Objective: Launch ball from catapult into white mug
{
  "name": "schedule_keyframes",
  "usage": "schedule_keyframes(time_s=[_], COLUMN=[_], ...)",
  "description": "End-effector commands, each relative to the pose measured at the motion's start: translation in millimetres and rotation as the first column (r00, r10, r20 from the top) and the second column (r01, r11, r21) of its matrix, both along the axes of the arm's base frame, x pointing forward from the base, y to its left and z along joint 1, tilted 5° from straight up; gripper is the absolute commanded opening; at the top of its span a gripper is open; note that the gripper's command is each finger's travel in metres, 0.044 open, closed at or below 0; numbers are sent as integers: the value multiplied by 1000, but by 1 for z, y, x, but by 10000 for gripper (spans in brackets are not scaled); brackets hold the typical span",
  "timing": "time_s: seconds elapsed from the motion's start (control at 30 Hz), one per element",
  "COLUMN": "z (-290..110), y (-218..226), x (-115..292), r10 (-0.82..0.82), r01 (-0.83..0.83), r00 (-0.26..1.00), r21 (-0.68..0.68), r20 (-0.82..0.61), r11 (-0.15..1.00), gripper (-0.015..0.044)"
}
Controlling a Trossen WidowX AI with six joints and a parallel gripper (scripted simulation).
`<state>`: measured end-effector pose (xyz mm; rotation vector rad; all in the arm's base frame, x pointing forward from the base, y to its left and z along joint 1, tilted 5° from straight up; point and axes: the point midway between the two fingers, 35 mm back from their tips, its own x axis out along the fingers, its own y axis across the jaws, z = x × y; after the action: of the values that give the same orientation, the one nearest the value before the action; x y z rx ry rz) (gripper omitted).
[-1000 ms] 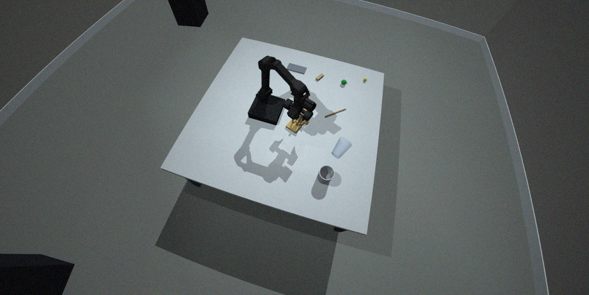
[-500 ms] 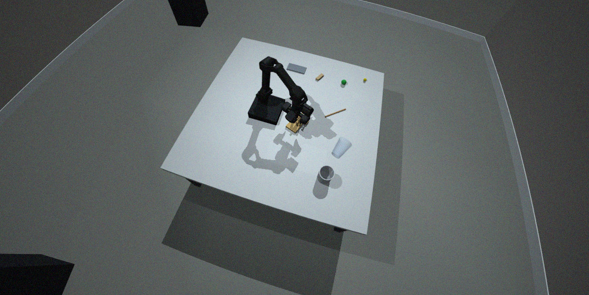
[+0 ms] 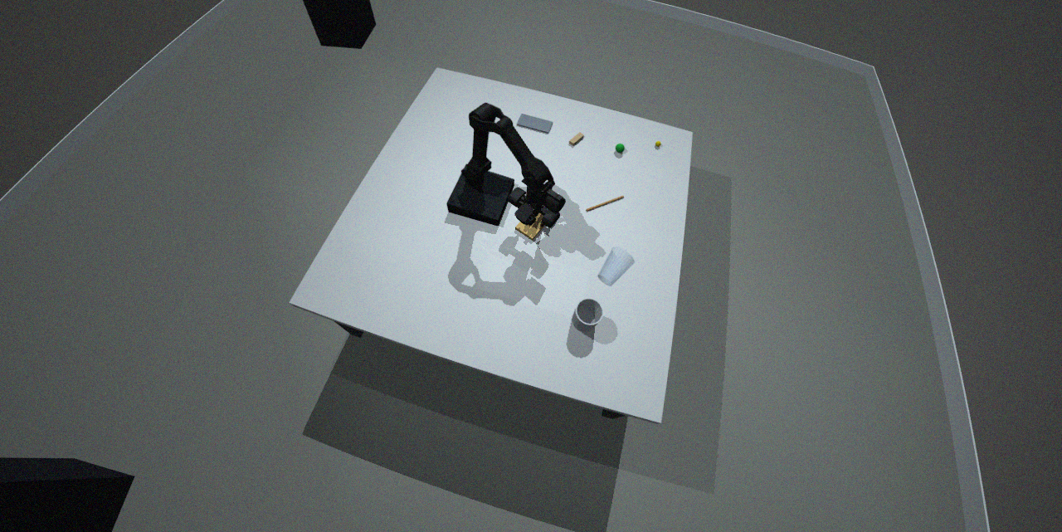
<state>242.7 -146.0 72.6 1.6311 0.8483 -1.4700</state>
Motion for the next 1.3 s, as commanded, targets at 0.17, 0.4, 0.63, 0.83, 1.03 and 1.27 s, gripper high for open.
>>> schedule_keyframes(time_s=[0.17, 0.4, 0.63, 0.83, 1.03, 1.27], z=[-16, -28, -35, -32, -32, -29], y=[2, 3, 3, 2, 2, 1], x=[0, 0, 0, 2, 2, 2], r10=[-3, -3, -3, 0, 0, 0], r01=[4, 4, 4, 0, 0, 0], r00=[1000, 1000, 1000, 1000, 1000, 1000], r21=[11, 11, 11, 3, 3, 3], r20=[-8, -8, -8, -3, -3, -3], r11=[1000, 1000, 1000, 1000, 1000, 1000], gripper=[440, 440, 440, 309, 171, 105])
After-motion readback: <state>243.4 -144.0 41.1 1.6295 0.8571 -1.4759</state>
